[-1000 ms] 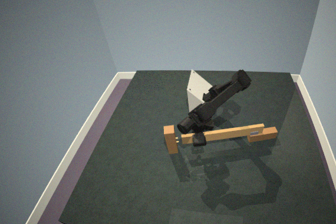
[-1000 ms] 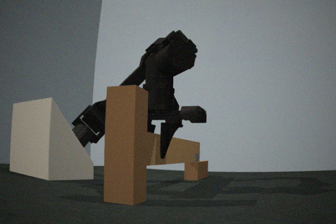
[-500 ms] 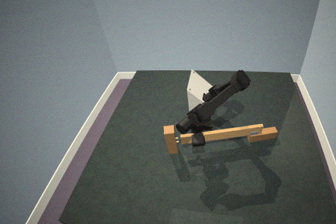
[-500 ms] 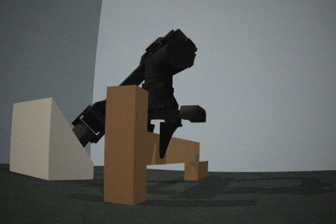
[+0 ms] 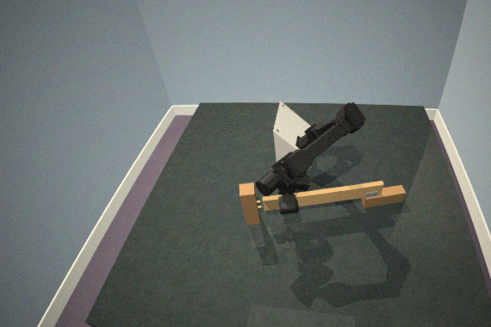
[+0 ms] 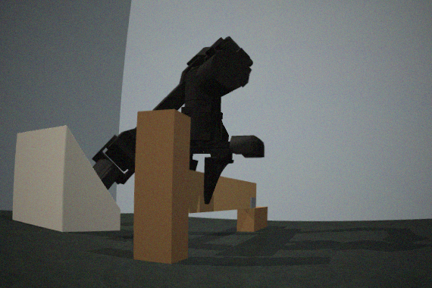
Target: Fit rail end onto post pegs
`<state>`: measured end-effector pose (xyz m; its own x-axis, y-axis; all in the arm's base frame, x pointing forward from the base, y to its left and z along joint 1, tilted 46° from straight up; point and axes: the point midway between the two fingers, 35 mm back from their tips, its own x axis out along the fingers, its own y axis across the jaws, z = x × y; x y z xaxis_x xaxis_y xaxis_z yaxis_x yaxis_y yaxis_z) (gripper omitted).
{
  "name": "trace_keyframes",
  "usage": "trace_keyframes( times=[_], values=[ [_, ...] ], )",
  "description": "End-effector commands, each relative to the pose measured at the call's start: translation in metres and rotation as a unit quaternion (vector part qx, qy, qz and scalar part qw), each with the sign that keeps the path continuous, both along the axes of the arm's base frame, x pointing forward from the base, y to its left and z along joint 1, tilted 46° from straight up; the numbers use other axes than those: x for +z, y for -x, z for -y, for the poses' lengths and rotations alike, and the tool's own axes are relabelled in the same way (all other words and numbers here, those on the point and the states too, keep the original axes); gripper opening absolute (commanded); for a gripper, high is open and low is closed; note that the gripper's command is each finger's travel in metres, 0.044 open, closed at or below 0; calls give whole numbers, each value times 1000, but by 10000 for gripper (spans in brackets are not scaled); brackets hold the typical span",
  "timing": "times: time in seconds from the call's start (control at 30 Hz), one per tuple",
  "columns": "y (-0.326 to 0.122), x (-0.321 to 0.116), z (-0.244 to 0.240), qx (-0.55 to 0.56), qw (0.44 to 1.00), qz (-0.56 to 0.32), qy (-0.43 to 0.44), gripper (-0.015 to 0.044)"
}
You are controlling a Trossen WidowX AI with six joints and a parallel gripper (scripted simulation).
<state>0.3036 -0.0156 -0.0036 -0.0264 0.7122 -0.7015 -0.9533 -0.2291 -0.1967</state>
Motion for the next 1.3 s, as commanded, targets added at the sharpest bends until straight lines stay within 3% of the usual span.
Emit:
trace_keyframes(
  times=[0.0, 1.27],
  values=[
    [-2, 0, 4, -2, 1000, 3, 3, 0],
    [-5, -8, 12, -2, 1000, 3, 3, 0]
  ],
)
